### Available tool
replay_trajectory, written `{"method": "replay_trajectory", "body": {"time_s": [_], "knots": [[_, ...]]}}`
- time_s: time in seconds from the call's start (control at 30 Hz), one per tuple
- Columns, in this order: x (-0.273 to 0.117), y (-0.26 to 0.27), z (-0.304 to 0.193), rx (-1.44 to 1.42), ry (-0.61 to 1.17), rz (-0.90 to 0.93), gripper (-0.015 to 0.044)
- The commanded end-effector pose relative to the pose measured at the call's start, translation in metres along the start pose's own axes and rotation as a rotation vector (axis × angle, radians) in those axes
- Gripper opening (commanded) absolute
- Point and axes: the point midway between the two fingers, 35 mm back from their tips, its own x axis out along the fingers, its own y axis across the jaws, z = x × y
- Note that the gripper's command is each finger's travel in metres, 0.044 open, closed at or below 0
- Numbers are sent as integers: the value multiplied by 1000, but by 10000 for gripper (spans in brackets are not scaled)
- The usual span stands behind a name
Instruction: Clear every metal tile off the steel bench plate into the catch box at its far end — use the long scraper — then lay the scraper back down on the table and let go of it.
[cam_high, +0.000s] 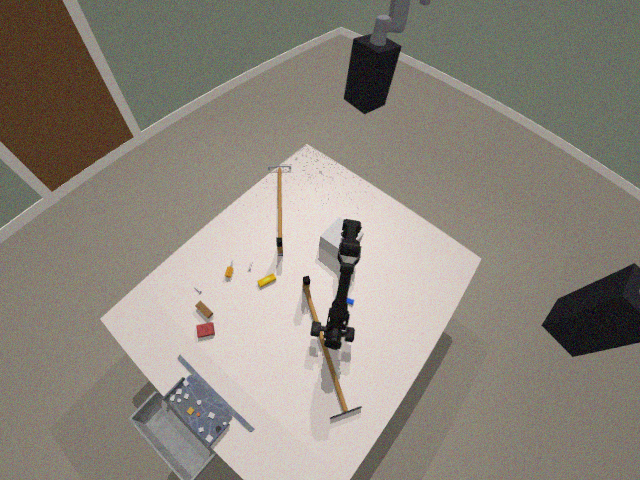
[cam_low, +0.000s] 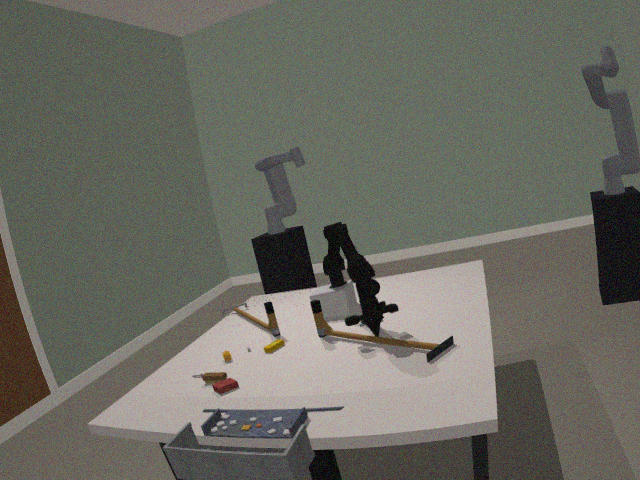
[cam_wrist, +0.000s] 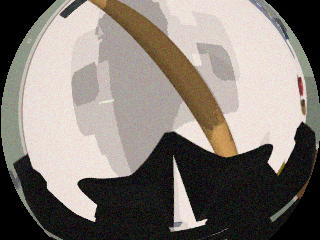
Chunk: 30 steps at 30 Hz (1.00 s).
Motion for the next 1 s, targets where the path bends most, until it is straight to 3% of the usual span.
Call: {"method": "replay_trajectory", "body": {"time_s": [0.0, 0.97], "knots": [[0, -5, 4, -2, -3, 1, 0], [3, -30, 19, -3, -4, -1, 0]]}}
